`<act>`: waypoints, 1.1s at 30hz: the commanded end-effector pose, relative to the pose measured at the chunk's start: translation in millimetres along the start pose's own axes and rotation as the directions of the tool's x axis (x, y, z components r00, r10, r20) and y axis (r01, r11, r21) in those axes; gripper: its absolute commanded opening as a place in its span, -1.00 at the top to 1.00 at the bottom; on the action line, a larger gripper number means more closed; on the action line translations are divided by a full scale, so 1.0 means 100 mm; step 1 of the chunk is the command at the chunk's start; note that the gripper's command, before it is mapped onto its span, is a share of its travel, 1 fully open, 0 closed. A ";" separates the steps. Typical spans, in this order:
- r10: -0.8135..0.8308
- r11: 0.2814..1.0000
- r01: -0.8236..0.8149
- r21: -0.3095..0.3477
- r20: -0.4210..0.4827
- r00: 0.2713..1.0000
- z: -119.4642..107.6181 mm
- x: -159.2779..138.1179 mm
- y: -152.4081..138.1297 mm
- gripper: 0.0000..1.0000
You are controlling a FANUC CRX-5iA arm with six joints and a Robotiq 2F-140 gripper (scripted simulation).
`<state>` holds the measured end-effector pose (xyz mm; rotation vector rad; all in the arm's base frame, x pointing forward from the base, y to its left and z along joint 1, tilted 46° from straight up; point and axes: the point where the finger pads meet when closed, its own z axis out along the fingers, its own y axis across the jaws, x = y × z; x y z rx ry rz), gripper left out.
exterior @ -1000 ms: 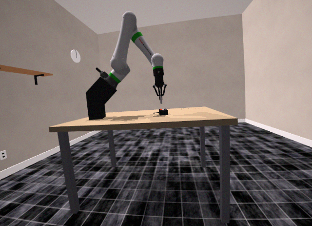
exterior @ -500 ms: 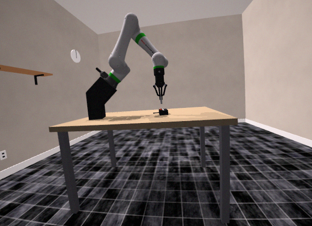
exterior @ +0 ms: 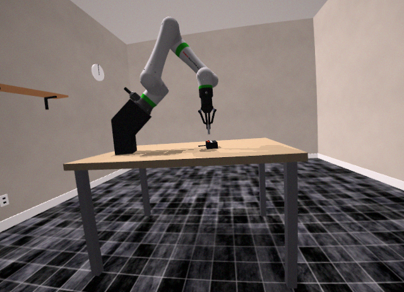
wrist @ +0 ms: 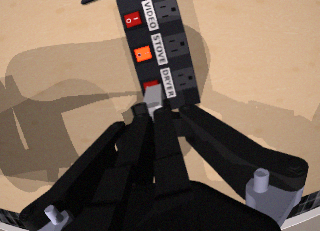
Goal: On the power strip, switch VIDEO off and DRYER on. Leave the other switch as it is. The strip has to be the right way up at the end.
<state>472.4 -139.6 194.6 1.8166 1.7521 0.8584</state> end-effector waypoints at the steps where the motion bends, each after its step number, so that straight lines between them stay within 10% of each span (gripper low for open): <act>1: 0.000 1.000 0.000 0.000 0.000 1.000 0.00 0.00 0.00 1.00; 33: 0.000 1.000 0.000 0.000 0.000 1.000 0.21 -0.01 0.00 1.00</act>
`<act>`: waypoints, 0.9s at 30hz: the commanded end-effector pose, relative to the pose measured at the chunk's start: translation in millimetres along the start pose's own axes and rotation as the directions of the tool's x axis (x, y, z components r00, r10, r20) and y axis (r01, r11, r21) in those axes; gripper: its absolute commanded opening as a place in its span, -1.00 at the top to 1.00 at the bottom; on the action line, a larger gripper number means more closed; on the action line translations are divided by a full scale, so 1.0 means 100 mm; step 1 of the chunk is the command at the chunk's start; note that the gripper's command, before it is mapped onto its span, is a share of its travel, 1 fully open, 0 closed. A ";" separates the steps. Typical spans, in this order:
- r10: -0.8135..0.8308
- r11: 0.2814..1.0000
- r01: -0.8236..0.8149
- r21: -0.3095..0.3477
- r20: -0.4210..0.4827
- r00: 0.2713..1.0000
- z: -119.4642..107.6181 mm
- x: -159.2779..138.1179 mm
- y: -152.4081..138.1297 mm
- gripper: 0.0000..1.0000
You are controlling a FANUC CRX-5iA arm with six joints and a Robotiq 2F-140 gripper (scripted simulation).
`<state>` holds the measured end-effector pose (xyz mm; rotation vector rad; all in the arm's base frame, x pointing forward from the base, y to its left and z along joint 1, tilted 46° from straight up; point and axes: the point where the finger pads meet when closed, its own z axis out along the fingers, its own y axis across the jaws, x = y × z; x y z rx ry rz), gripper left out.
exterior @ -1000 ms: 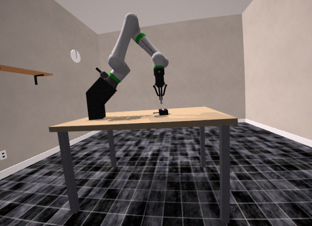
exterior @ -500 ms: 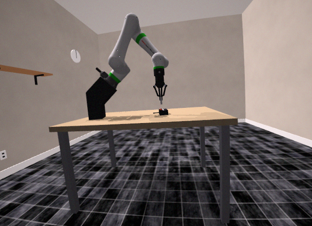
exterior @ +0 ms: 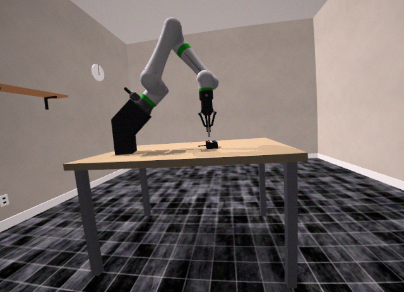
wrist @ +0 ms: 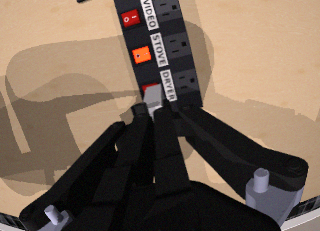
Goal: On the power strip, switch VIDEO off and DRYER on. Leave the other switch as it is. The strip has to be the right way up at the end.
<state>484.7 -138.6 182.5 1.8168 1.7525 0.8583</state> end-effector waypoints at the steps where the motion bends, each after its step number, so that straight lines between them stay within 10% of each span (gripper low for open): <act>1: 0.000 1.000 0.000 0.000 0.000 1.000 0.05 0.00 0.00 1.00; 27: 0.000 1.000 0.000 0.000 0.000 1.000 0.26 -0.01 0.00 1.00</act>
